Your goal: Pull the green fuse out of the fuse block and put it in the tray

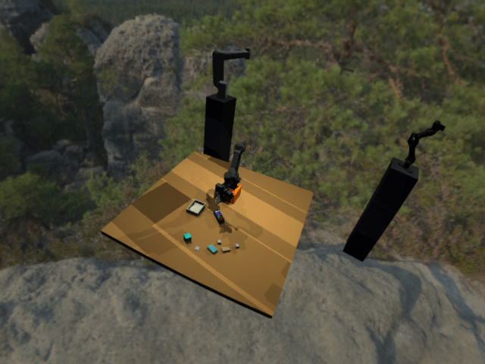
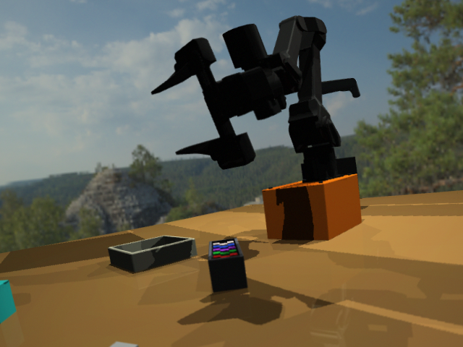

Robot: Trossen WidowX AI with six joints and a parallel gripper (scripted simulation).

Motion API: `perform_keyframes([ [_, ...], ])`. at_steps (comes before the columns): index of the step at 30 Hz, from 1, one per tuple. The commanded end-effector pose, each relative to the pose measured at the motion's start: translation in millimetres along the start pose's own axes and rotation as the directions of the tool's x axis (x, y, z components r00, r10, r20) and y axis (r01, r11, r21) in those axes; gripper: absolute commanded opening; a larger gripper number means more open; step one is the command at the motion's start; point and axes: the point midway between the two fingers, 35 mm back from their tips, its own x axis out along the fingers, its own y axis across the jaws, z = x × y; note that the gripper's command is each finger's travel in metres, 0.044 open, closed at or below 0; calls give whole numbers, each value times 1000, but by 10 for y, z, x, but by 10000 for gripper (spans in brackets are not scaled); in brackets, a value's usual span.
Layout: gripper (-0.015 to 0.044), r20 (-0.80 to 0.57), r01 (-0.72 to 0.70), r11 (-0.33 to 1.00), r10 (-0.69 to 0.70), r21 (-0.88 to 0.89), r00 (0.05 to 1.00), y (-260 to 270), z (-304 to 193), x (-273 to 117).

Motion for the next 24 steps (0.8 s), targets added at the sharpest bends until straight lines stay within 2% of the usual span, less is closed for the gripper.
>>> perform_keyframes([
  [1,374,1,-8,1000,8,14,1000,8,4,10],
  [4,295,11,-126,969,127,214,992,129,56,136],
  [6,242,17,-218,899,229,381,973,238,97,225],
  [9,164,21,-311,729,377,610,926,405,150,322],
  [12,85,20,-325,508,517,798,856,570,187,379],
  [15,74,14,-247,272,645,930,764,724,213,395],
  [19,74,2,-6,2,790,1000,613,903,237,362],
  [21,74,-5,119,-68,850,991,527,974,247,328],
  [24,74,-11,273,-124,894,954,447,1025,254,293],
])
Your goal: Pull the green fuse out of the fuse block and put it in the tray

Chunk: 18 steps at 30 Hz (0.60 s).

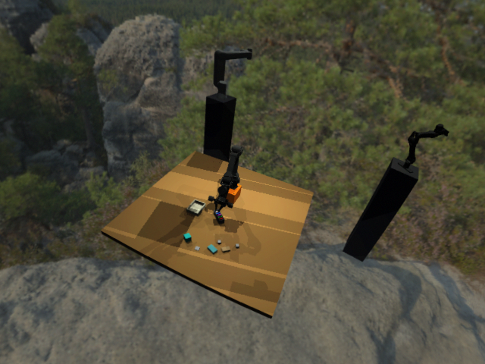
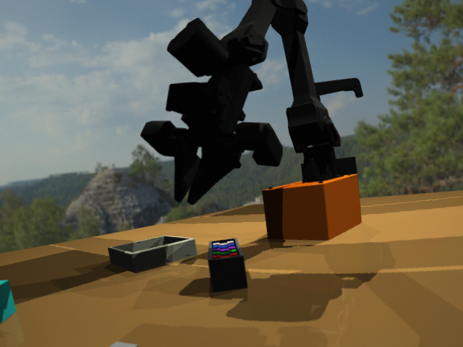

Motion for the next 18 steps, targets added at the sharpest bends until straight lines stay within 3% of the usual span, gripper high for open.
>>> perform_keyframes([
  [1,74,-407,172,705,179,688,896,196,-230,116],
  [6,74,-498,328,530,214,782,840,233,-290,100],
  [18,74,-499,329,529,215,782,840,247,-270,108],
])
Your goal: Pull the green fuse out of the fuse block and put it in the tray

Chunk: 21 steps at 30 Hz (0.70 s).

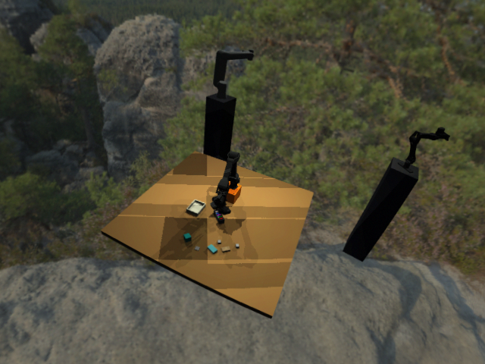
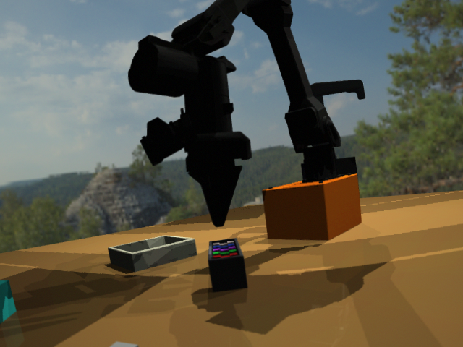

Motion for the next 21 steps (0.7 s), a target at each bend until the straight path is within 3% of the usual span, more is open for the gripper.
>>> perform_keyframes([
  [1,74,-41,24,995,-20,98,999,10,-21,-12],
  [21,74,-41,24,995,-20,98,999,10,-24,120],
])
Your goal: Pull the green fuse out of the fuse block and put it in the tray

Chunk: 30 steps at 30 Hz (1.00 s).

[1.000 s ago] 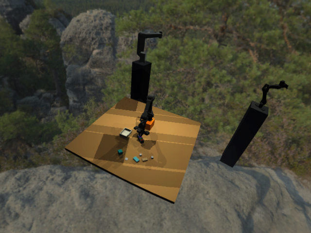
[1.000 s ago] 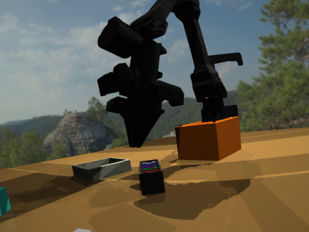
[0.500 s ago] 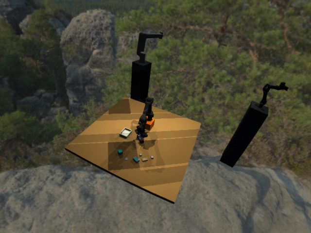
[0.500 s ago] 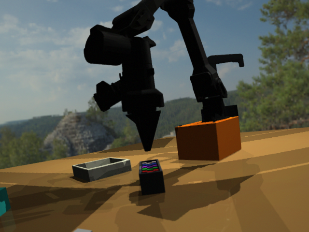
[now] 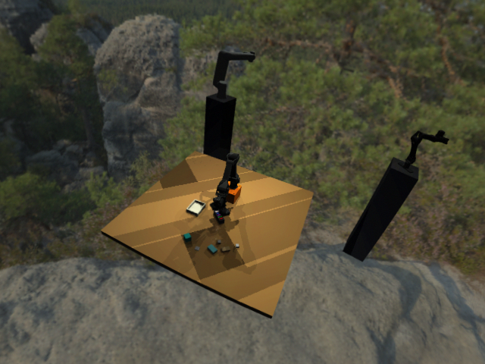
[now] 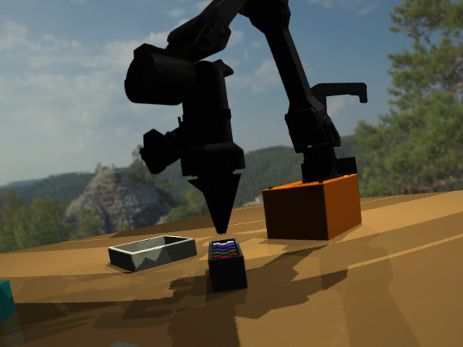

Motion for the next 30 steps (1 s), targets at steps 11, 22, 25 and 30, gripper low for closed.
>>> perform_keyframes([
  [11,74,-3,-2,1000,2,5,1000,-1,-5,139],
  [22,74,-3,-2,1000,2,5,1000,-7,-6,213],
  [25,74,-3,-2,1000,2,5,1000,-7,-5,227],
  [30,74,-3,-2,1000,2,5,1000,-7,-5,270],
])
